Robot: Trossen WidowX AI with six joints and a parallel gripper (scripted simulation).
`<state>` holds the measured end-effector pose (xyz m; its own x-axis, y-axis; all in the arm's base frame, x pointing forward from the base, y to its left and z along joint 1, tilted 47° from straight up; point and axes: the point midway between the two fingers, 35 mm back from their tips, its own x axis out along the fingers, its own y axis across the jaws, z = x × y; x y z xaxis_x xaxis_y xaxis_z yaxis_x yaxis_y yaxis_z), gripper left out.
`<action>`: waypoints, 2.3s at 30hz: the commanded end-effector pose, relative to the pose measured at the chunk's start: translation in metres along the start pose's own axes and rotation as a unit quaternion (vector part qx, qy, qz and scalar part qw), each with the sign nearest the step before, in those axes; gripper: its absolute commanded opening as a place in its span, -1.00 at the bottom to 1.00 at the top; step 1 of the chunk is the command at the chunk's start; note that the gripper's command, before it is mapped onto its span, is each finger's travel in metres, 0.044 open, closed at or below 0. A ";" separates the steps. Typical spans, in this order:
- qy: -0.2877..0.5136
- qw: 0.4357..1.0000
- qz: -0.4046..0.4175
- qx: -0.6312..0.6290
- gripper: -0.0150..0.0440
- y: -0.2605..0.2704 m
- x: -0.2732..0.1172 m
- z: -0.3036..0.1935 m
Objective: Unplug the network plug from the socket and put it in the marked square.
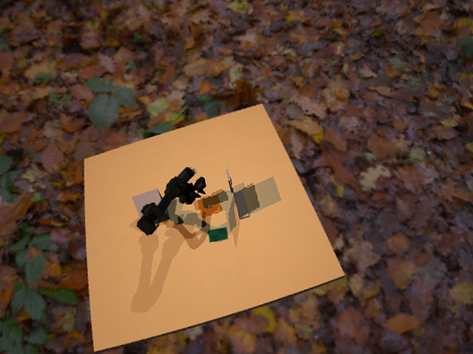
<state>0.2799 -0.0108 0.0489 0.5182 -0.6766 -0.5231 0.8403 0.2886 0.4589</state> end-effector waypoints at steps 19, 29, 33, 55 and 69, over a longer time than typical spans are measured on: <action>0.003 1.000 -0.001 0.002 0.04 0.026 -0.032 -0.003; 0.004 1.000 0.001 0.004 0.04 0.043 -0.056 -0.003; 0.004 1.000 0.002 0.005 0.04 0.049 -0.066 -0.002; -0.002 1.000 0.006 0.004 0.75 0.065 -0.096 0.003; -0.002 1.000 0.006 0.004 1.00 0.065 -0.096 0.003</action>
<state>0.2839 0.0707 0.1300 0.5255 -0.6731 -0.5203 0.8345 0.2886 0.4694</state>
